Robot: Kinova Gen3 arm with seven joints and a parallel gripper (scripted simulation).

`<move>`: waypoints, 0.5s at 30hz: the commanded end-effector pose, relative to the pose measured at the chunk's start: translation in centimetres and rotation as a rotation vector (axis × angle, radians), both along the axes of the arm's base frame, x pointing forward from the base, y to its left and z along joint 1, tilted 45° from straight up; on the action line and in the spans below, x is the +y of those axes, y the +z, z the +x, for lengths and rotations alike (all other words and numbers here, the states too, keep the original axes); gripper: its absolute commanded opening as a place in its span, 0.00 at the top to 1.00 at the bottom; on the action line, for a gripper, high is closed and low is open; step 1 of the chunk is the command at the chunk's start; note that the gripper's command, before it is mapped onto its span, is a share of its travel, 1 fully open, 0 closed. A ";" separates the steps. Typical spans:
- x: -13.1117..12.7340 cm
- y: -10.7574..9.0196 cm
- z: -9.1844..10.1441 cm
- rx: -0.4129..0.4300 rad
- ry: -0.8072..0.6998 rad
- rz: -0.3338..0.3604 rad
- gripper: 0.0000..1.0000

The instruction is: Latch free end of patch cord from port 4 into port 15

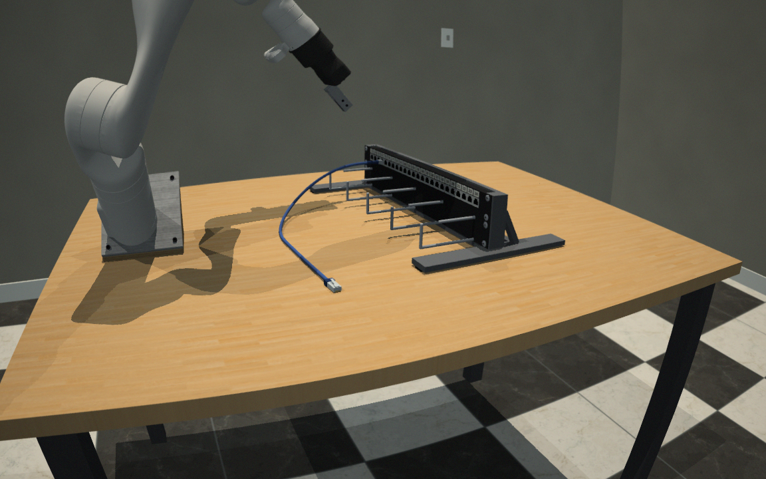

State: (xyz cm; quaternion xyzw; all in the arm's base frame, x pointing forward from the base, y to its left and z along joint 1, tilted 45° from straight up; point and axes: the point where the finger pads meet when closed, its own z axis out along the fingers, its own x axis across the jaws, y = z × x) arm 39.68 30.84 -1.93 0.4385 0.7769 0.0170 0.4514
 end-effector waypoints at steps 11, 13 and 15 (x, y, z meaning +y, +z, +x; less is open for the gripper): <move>-4.1 -4.9 5.5 0.004 -0.020 -0.020 1.00; -4.3 -5.2 5.8 0.004 -0.020 -0.020 1.00; -4.4 -5.3 5.9 0.004 -0.020 -0.020 1.00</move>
